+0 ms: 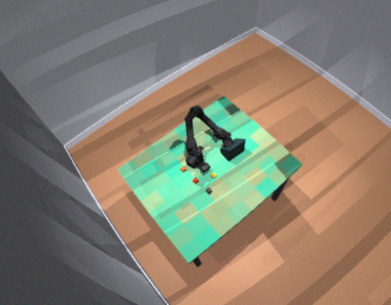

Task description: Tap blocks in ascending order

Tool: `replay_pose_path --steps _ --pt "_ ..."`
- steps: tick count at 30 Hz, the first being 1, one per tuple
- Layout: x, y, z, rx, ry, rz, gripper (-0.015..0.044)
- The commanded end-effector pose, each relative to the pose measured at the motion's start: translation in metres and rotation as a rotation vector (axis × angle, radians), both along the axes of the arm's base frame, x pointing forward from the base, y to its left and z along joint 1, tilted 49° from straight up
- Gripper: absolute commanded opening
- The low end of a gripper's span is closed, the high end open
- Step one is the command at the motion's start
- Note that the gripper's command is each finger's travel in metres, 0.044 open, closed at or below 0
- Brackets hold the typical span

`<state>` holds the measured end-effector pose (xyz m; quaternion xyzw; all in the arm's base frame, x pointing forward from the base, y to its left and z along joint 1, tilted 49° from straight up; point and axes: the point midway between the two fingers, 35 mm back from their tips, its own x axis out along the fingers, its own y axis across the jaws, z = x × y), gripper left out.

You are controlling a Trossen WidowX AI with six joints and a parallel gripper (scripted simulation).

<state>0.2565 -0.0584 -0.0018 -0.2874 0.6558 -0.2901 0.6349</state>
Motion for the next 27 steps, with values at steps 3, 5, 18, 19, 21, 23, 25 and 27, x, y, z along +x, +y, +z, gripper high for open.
replay_pose_path --steps 3,5,18,19,21,23,25,27 --pt "-0.002 -0.007 -0.006 -0.005 0.009 0.004 0.002" --pt "-0.003 -0.009 -0.008 -0.006 0.009 0.004 0.002" --pt "-0.001 0.015 0.013 -0.003 0.009 0.004 0.002" --pt "0.0 0.021 0.017 -0.001 0.009 0.005 0.002" --pt "0.003 0.044 0.036 0.003 0.009 0.006 0.002" --pt "0.002 0.066 0.057 0.002 0.01 0.005 0.002" --pt "0.001 0.074 0.065 0.0 0.01 0.004 0.002" --pt "0.001 0.074 0.065 0.0 0.01 0.004 0.002"
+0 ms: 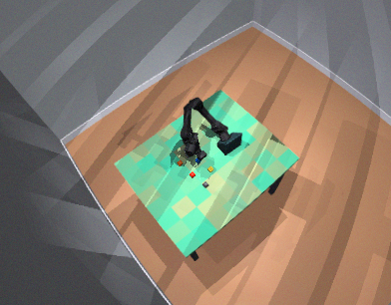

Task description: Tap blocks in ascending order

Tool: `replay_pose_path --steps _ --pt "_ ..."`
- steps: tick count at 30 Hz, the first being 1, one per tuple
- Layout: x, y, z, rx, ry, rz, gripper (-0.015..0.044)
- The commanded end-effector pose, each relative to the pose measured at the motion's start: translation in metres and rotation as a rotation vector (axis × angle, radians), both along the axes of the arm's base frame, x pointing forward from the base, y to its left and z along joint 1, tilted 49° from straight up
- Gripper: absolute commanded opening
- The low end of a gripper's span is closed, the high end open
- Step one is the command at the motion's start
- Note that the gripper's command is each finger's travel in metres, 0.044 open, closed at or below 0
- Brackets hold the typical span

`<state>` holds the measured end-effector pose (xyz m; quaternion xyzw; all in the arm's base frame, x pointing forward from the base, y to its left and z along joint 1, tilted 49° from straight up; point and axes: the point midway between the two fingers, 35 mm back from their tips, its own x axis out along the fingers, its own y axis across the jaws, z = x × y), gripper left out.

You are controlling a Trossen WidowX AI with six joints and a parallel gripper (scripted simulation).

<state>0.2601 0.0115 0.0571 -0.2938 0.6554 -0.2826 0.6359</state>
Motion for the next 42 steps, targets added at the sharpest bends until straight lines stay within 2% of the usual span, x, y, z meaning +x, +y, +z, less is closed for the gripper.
replay_pose_path --steps 1,13,17,22,42 --pt "-0.001 0.004 0.006 -0.002 0.004 -0.015 0.002" --pt "0.108 -0.047 0.06 -0.005 -0.002 -0.015 0.002" --pt "0.11 -0.056 0.053 -0.003 0.0 -0.012 0.002" --pt "0.107 -0.107 0.009 -0.009 -0.003 -0.015 0.002" --pt "0.106 -0.126 -0.006 -0.01 -0.004 -0.015 0.002"
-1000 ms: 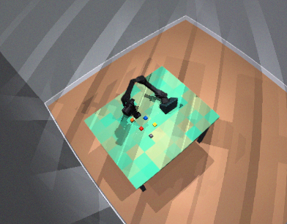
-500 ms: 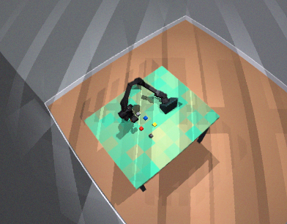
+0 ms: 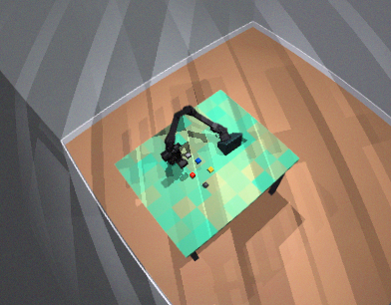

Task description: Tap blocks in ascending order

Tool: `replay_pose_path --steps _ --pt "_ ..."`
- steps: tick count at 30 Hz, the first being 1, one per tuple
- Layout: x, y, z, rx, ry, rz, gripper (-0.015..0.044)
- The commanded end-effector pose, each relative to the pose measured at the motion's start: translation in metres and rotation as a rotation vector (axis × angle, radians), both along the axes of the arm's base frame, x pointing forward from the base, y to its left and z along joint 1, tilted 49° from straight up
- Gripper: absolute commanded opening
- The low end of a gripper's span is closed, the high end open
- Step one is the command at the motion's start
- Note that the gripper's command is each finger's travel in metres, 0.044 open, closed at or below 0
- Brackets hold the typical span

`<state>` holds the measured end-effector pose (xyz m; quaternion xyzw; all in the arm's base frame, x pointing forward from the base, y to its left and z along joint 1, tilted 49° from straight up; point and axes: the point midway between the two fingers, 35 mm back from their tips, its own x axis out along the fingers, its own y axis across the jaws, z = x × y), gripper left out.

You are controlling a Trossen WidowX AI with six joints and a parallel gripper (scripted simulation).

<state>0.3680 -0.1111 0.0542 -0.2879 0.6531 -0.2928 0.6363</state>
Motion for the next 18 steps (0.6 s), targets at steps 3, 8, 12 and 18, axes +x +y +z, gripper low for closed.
replay_pose_path --steps 3,8,12,18 --pt "-0.002 -0.007 -0.006 -0.004 0.009 0.004 0.002" --pt "-0.002 -0.01 -0.009 -0.004 0.009 0.004 0.002" --pt "0.0 -0.001 -0.001 -0.002 0.003 0.003 0.002" --pt "-0.001 0.015 0.012 -0.002 0.009 0.004 0.002"
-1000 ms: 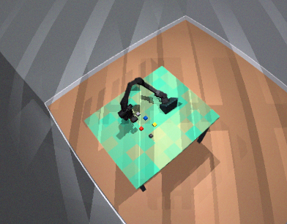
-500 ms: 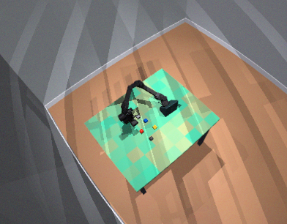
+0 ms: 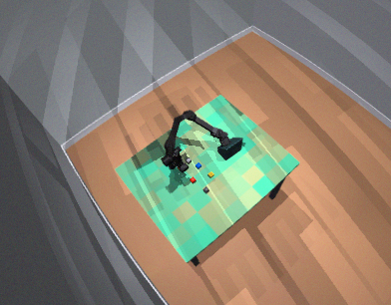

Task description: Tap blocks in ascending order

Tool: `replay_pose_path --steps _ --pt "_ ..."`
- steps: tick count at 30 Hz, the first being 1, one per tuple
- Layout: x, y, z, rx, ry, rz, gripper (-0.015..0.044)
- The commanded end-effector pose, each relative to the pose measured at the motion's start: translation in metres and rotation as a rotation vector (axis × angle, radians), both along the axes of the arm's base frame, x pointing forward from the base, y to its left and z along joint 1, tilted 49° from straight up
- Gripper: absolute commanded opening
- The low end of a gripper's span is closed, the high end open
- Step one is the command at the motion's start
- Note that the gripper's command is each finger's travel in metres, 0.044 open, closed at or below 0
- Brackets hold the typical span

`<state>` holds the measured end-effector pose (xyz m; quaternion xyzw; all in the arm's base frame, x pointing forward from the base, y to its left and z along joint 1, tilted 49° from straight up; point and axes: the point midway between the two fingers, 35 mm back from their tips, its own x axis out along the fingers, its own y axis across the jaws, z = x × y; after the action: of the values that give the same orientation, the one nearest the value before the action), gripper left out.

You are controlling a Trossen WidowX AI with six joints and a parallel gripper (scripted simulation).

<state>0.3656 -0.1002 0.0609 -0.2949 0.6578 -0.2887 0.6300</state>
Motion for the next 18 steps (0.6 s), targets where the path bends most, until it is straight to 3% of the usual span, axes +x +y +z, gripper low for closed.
replay_pose_path --steps 1,6,10,18 --pt "0.003 0.01 0.01 0.004 -0.012 -0.003 0.002" --pt "0.004 0.061 0.055 0.006 -0.01 -0.004 0.002" --pt "0.002 0.063 0.057 0.005 -0.01 -0.004 0.002" --pt "-0.07 0.065 0.059 0.006 -0.005 -0.004 0.002"
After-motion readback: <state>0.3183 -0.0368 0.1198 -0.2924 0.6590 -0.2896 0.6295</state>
